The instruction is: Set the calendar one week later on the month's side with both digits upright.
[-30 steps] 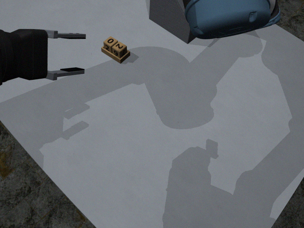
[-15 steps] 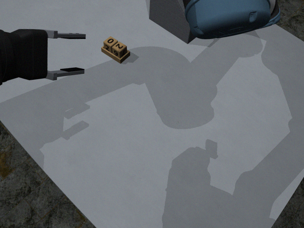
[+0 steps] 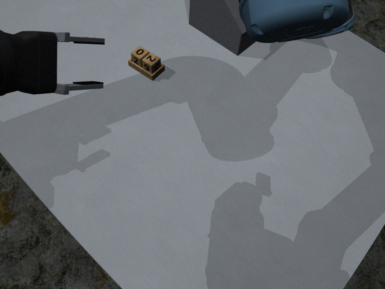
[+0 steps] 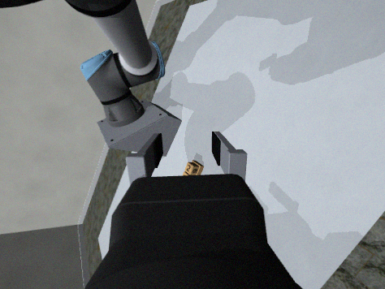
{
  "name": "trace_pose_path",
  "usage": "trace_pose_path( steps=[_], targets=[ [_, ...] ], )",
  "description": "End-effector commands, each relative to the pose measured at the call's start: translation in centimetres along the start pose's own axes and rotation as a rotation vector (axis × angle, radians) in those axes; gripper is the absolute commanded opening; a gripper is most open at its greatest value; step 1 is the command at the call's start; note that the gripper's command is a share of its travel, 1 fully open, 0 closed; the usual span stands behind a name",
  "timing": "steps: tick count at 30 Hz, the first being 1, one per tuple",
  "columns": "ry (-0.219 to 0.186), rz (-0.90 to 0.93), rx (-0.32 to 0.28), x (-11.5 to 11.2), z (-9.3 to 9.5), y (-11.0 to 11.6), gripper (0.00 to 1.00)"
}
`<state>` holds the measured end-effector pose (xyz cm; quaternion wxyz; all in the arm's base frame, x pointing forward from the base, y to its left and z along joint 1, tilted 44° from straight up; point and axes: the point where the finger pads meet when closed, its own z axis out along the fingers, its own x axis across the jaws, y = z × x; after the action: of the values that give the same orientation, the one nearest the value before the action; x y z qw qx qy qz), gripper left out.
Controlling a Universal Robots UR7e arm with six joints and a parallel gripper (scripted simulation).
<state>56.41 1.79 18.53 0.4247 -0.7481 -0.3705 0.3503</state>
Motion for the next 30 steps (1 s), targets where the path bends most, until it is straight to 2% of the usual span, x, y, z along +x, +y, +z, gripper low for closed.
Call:
trace_pose_path(
  steps=[1, 7, 9, 14, 24, 26, 30],
  targets=[
    [0.043, -0.052, -0.015, -0.9, 0.1, 1.2, 1.00],
    [0.095, -0.125, -0.038, -2.0, 0.7, 2.8, 1.00],
    [0.095, -0.125, -0.038, -2.0, 0.7, 2.8, 1.00],
    [0.148, -0.202, -0.067, -3.1, 1.4, 4.5, 1.00],
    [0.265, -0.386, -0.161, -5.7, 4.1, 8.2, 1.00],
    [0.265, -0.386, -0.161, -5.7, 4.1, 8.2, 1.00],
    [0.311, -0.467, -0.212, -6.8, 5.7, 9.7, 1.00]
  ],
)
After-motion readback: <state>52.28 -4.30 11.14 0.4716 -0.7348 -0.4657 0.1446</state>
